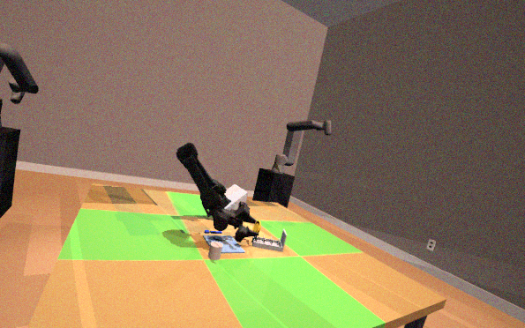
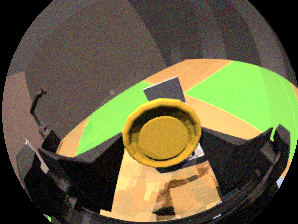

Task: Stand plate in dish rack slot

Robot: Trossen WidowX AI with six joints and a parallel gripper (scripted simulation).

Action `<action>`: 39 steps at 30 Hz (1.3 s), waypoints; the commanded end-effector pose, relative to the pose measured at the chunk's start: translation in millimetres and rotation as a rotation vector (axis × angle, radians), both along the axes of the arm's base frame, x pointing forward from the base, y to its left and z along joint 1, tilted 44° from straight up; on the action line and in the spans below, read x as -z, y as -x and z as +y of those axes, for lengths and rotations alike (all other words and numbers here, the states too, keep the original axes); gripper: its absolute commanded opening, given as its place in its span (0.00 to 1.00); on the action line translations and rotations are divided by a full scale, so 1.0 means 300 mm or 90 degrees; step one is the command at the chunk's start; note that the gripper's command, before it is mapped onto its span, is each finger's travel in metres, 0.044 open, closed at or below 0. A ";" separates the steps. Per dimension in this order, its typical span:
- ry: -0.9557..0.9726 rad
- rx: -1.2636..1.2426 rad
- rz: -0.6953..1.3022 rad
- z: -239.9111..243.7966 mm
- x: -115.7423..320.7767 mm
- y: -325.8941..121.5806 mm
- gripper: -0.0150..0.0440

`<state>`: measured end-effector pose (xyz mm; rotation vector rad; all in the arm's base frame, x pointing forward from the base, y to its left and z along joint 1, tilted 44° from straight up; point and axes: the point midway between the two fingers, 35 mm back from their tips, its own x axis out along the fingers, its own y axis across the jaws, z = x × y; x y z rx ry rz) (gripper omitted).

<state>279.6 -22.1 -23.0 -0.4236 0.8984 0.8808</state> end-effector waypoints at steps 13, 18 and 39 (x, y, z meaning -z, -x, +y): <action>0.024 -0.130 -0.240 -0.038 -0.035 0.020 0.25; 0.024 -0.130 -0.240 -0.038 -0.035 0.020 0.25; 0.027 -0.128 -0.238 0.015 0.026 -0.028 0.25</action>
